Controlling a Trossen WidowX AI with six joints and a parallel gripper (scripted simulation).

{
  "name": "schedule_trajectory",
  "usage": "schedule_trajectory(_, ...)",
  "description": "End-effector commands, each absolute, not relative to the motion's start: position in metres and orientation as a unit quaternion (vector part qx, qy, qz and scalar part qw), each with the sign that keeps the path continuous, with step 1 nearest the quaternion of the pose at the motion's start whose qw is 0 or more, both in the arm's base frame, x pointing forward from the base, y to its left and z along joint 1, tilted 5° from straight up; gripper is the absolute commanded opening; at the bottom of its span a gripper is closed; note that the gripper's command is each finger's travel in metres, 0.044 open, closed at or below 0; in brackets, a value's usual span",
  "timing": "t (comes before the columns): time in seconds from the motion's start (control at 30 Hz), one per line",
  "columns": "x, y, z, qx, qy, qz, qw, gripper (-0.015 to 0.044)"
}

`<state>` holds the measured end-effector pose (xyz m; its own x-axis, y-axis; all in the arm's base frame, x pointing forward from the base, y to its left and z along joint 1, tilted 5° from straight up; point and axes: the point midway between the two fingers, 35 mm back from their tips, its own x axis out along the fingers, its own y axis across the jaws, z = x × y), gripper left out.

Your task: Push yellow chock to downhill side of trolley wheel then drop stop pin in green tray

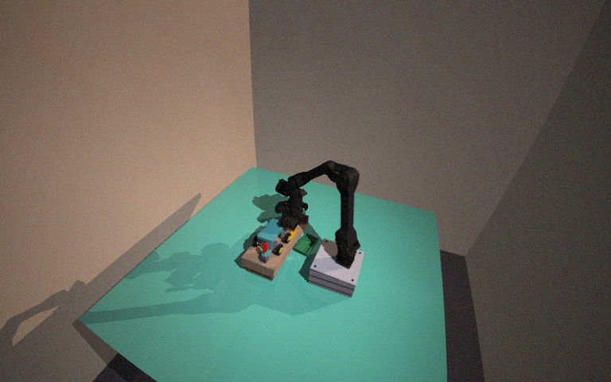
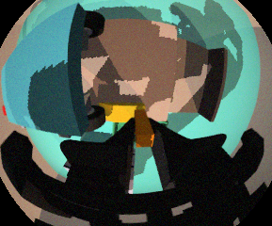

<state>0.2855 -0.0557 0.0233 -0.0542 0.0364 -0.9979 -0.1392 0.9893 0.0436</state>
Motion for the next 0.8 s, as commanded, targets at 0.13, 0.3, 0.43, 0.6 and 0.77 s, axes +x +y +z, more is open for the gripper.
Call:
schedule_trajectory(0.13, 0.286, -0.056, 0.023, -0.035, 0.723, 0.065, 0.687, 0.0131)
schedule_trajectory(0.3, 0.286, -0.056, 0.024, -0.035, 0.723, 0.065, 0.687, 0.019)
schedule_trajectory(0.43, 0.285, -0.057, 0.041, -0.033, 0.722, 0.067, 0.688, 0.019)
schedule_trajectory(0.6, 0.283, -0.057, 0.054, -0.033, 0.722, 0.067, 0.688, 0.019)
schedule_trajectory(0.77, 0.285, -0.058, 0.068, -0.033, 0.722, 0.067, 0.688, 0.019)
